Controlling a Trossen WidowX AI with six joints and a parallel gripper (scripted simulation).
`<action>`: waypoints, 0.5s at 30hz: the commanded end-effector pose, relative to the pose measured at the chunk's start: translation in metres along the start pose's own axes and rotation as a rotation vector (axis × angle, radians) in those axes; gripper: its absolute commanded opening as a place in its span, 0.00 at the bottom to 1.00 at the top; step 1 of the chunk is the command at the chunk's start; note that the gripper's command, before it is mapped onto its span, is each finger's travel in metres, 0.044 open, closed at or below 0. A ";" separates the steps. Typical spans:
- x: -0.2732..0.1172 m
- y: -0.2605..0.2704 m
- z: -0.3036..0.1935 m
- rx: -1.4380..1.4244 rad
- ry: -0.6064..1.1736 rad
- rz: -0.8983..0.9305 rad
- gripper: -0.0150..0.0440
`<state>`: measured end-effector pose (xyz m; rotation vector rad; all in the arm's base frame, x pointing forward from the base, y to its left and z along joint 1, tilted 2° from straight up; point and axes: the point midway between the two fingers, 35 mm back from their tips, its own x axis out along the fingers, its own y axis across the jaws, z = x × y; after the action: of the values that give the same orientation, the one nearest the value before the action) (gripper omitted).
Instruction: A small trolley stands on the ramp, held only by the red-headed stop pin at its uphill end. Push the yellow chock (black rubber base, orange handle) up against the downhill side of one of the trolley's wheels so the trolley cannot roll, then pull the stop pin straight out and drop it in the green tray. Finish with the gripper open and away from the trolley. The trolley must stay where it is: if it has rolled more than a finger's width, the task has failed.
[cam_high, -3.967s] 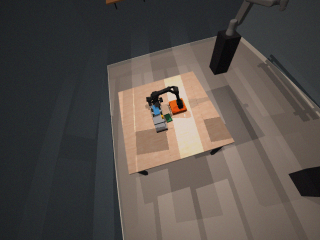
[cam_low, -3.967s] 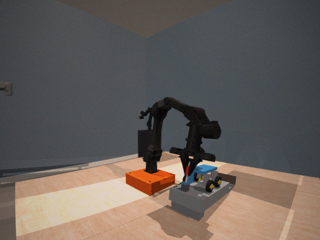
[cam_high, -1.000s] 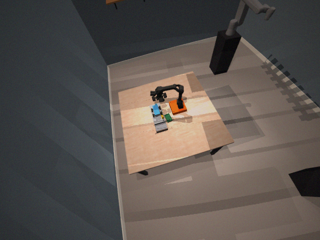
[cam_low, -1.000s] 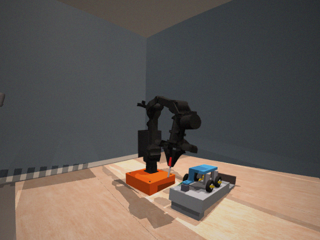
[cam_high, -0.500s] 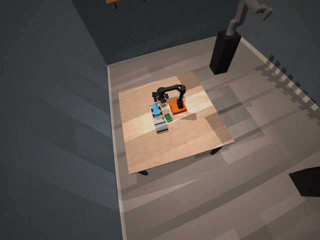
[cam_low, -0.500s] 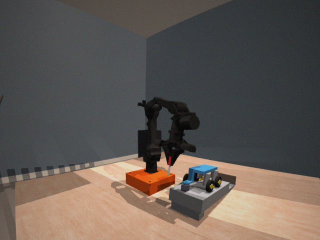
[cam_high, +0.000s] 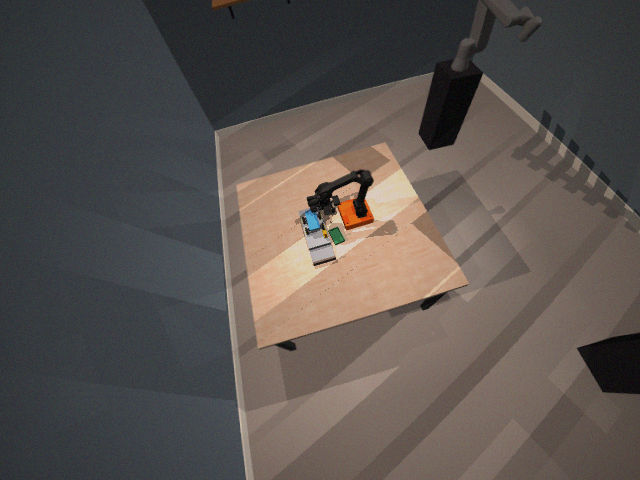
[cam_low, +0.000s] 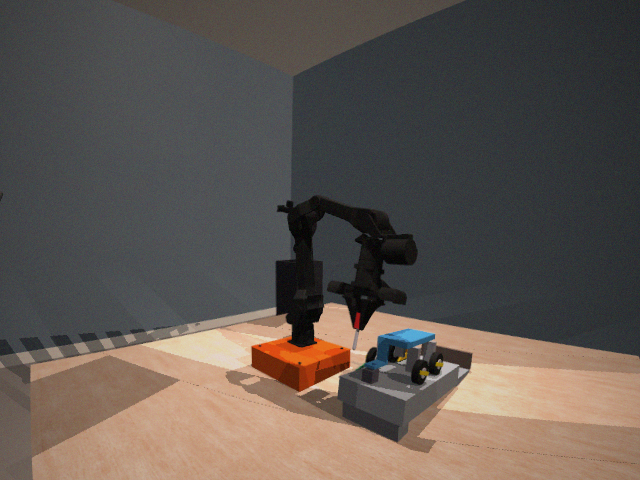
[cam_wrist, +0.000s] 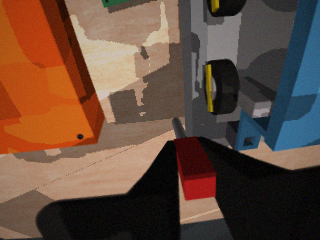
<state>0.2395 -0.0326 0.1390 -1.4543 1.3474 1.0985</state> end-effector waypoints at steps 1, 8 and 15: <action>-0.001 0.001 0.015 0.001 0.005 0.005 0.25; -0.005 0.001 0.044 0.001 0.003 0.005 0.25; -0.009 0.002 0.072 0.001 0.001 0.005 0.25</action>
<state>0.2344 0.0268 0.1308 -1.4548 1.3504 1.0998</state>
